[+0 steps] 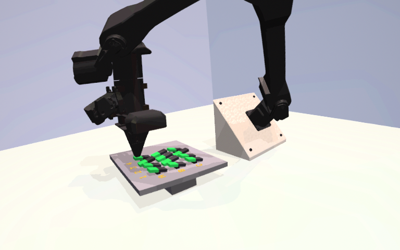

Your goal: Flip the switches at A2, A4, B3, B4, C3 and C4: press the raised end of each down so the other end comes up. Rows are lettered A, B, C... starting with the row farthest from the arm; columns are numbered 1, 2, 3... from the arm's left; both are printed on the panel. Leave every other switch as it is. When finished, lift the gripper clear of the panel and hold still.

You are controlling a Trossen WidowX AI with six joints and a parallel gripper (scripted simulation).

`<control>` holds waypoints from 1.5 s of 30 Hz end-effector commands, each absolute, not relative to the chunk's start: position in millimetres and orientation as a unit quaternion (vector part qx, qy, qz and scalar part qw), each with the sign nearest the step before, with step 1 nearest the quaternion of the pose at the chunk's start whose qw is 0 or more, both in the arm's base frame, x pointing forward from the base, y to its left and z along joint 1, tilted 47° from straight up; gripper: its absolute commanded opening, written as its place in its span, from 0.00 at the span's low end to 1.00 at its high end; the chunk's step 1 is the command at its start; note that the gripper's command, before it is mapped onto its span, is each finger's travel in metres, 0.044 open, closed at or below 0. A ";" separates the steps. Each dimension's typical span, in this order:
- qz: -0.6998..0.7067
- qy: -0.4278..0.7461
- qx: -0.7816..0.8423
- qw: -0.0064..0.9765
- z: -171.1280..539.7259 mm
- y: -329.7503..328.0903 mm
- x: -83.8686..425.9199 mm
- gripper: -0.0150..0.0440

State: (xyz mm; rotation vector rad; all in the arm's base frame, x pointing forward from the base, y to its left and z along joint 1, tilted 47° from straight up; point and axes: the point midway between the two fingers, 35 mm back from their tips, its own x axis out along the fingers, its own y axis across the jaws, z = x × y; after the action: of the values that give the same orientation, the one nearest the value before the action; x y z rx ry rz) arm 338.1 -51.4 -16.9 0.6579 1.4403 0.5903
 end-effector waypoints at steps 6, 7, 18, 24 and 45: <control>0.262 0.637 0.295 0.663 -17.9 -49.5 338.4 0.25; 0.262 0.636 0.295 0.663 -17.9 -49.5 338.4 0.25; 0.261 0.637 0.291 0.664 -16.1 -52.2 338.3 0.25; 0.257 0.629 0.297 0.671 25.8 -95.9 332.4 0.25; 0.253 0.621 0.302 0.678 18.3 -50.3 276.5 0.25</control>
State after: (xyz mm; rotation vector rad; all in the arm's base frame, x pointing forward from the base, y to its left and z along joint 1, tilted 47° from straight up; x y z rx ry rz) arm 279.2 -68.2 30.5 0.6640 1.3997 0.5636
